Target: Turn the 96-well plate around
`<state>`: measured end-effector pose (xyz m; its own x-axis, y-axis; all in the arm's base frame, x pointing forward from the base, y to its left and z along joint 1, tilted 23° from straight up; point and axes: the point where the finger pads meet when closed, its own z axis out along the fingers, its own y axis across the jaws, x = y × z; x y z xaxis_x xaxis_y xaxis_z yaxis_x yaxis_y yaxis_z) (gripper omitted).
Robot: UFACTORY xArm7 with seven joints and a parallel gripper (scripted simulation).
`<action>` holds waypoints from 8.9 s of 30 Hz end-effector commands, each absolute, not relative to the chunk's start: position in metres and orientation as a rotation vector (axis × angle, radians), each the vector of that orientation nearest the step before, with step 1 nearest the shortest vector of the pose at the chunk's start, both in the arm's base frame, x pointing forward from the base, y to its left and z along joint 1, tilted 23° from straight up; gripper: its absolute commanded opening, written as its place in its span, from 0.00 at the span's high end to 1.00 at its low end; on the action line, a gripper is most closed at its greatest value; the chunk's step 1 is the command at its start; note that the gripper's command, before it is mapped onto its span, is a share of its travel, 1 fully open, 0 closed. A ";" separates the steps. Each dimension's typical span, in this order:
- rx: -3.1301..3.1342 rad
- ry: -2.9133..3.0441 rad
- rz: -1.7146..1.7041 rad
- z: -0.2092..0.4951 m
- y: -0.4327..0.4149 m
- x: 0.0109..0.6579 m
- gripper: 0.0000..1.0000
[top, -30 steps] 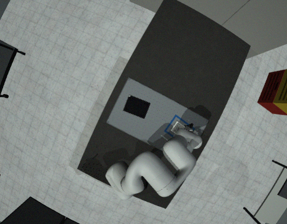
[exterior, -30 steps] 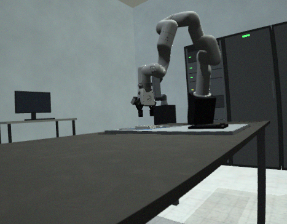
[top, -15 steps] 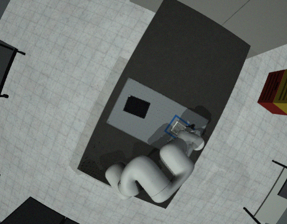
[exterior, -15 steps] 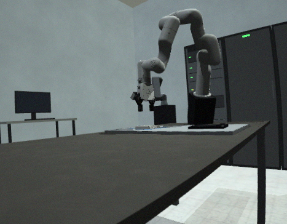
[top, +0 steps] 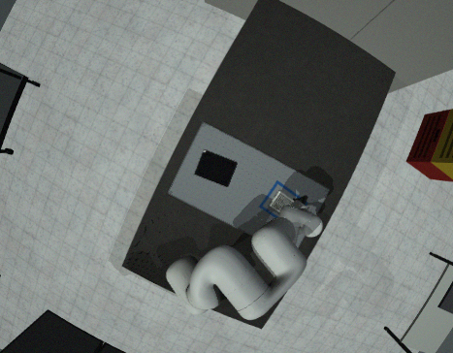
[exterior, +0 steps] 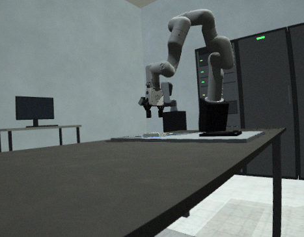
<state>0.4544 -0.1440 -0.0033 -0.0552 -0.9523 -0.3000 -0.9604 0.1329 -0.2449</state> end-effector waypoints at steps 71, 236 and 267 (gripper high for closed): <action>-2.843 -0.334 -0.456 -0.011 -0.143 0.458 0.00; -2.270 -2.056 -0.617 -0.085 -0.121 0.480 1.00; -2.270 -2.056 -0.617 -0.085 -0.121 0.480 1.00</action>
